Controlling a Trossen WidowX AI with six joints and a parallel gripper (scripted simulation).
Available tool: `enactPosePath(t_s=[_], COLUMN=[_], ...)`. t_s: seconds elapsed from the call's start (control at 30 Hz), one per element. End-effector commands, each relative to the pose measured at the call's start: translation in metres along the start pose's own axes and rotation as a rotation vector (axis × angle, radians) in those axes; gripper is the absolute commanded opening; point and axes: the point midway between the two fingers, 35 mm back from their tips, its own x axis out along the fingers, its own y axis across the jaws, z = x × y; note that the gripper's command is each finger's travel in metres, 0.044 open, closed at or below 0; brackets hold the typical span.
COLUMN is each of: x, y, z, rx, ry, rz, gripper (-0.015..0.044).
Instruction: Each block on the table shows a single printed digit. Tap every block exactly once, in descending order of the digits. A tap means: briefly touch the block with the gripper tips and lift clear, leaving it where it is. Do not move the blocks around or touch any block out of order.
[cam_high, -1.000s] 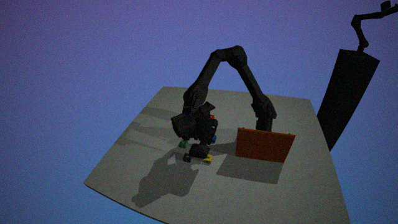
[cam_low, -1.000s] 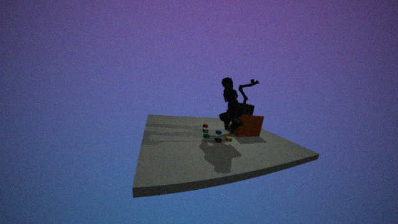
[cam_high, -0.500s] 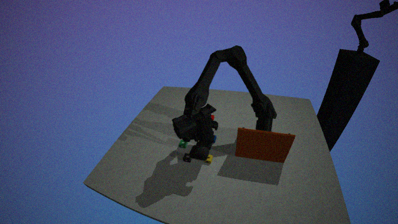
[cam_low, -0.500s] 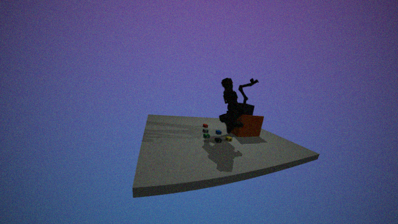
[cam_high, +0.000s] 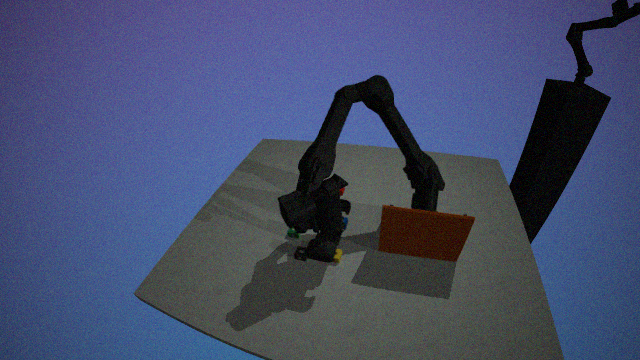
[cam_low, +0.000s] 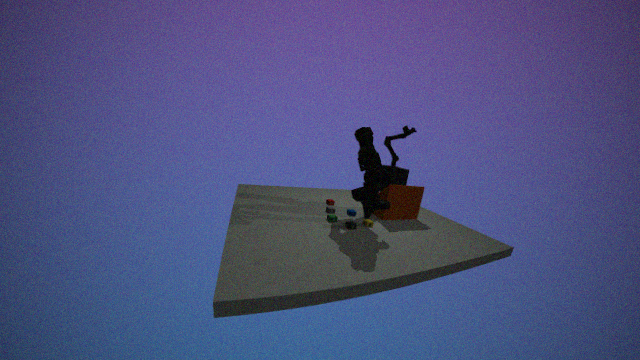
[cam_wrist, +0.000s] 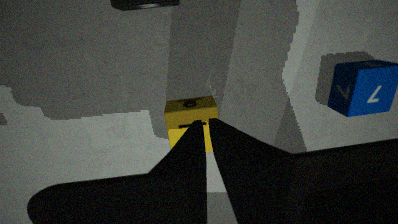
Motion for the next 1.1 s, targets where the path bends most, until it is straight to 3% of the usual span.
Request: enactPosePath(t_s=[0.0,0.3,0.4,0.6,0.8,1.07], x=[0.007,0.013,-0.014,-0.02,-0.096,-0.102], y=[-0.001,-0.001,0.0,0.0,0.001,-0.001], z=[0.0,-0.001,-0.001,0.0,-0.001,0.017], rx=[-0.005,-0.005,-0.005,-0.005,-0.007,-0.007], ry=[-0.002,-0.002,-0.001,-0.002,0.0,-0.001], rz=[-0.003,-0.003,-0.002,-0.001,0.001,0.004], gripper=[0.002,0.002,0.002,0.002,0.002,0.002])
